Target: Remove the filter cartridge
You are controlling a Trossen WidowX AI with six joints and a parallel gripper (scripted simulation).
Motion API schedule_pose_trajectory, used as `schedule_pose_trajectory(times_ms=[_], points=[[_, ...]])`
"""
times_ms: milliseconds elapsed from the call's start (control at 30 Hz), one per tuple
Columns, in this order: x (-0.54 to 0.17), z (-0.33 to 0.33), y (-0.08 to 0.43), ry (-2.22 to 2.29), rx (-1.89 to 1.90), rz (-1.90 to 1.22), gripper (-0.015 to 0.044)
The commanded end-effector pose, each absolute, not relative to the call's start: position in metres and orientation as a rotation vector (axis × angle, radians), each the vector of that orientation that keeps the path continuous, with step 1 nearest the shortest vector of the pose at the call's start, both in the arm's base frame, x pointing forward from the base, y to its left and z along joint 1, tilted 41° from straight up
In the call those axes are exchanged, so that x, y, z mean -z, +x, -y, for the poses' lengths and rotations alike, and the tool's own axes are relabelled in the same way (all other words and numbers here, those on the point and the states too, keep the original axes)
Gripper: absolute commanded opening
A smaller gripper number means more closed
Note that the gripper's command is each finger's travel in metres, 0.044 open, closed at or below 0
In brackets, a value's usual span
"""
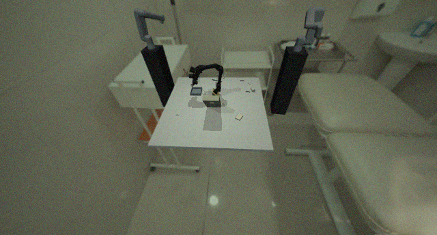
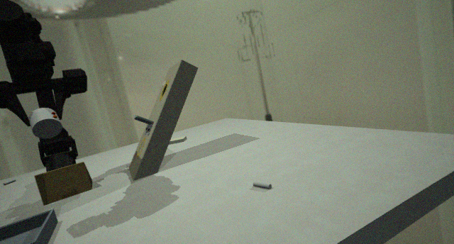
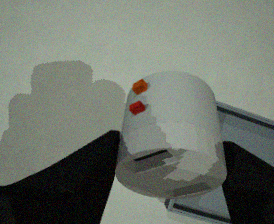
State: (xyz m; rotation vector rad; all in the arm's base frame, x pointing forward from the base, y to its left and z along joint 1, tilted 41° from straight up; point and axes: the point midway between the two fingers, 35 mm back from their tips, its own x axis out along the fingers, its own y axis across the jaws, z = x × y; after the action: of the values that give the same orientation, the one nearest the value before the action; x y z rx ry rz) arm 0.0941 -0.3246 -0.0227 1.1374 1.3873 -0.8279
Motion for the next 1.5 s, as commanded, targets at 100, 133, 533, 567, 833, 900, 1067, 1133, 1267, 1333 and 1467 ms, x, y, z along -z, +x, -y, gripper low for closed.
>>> schedule_pose_trajectory(times_ms=[100, 133, 533, 567, 833, 900, 1067, 1133, 1267, 1333, 1467], points=[[0.048, 0.317, 0.056, 1.18, 0.968, -1.398, 0.0], [0.052, 0.316, 0.05, 1.186, 0.99, -1.399, 0.0], [0.09, 0.283, -0.017, 1.269, 1.255, -1.415, 0.0], [0.093, 0.28, -0.022, 1.276, 1.277, -1.416, 0.0], [0.108, 0.267, -0.031, 1.286, 1.309, -1.417, 0.0], [0.117, 0.261, -0.032, 1.286, 1.309, -1.417, 0.0], [0.138, 0.244, -0.035, 1.286, 1.309, -1.418, 0.0], [0.146, 0.236, -0.036, 1.286, 1.309, -1.418, 0.0], [0.154, 0.227, -0.038, 1.286, 1.309, -1.418, 0.0], [0.152, 0.227, -0.037, 1.299, 1.303, -1.423, 0.0026], [0.152, 0.227, -0.037, 1.299, 1.303, -1.423, 0.0131]])
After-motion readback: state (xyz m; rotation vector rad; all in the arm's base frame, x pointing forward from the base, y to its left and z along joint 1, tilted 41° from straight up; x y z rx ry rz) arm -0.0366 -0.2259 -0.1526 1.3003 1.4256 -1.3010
